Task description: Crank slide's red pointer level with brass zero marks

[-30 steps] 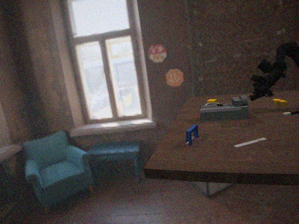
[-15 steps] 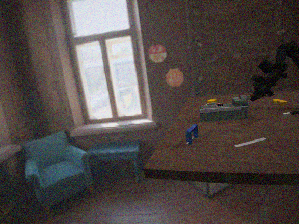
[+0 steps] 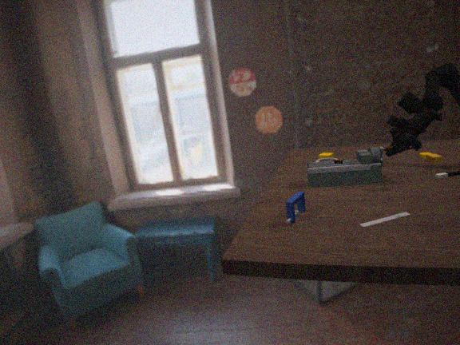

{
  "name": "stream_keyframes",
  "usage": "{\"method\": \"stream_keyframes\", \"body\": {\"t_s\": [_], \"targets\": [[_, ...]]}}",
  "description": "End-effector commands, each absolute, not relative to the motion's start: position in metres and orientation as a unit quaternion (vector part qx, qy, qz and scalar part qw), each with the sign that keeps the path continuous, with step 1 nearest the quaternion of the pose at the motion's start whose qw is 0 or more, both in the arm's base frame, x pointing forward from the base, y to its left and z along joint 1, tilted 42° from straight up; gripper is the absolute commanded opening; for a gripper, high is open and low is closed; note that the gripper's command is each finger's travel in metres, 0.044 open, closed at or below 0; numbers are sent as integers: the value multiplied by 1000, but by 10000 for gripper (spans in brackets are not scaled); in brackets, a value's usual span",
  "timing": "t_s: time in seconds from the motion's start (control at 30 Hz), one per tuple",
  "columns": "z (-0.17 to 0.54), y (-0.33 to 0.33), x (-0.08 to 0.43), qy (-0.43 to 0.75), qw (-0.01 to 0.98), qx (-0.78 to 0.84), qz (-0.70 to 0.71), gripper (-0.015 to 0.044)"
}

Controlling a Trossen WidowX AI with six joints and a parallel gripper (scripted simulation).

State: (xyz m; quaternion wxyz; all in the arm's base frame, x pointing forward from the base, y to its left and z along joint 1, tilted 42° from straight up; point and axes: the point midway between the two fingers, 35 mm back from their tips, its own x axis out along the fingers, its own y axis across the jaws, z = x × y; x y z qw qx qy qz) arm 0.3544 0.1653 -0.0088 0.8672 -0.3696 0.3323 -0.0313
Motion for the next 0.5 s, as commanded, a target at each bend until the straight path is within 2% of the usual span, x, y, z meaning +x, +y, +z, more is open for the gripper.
{"method": "stream_keyframes", "body": {"t_s": [0.0,0.47], "targets": [[-17,169,353,336,867,-368,-23,0],[-30,169,353,336,867,-368,-23,0]]}}
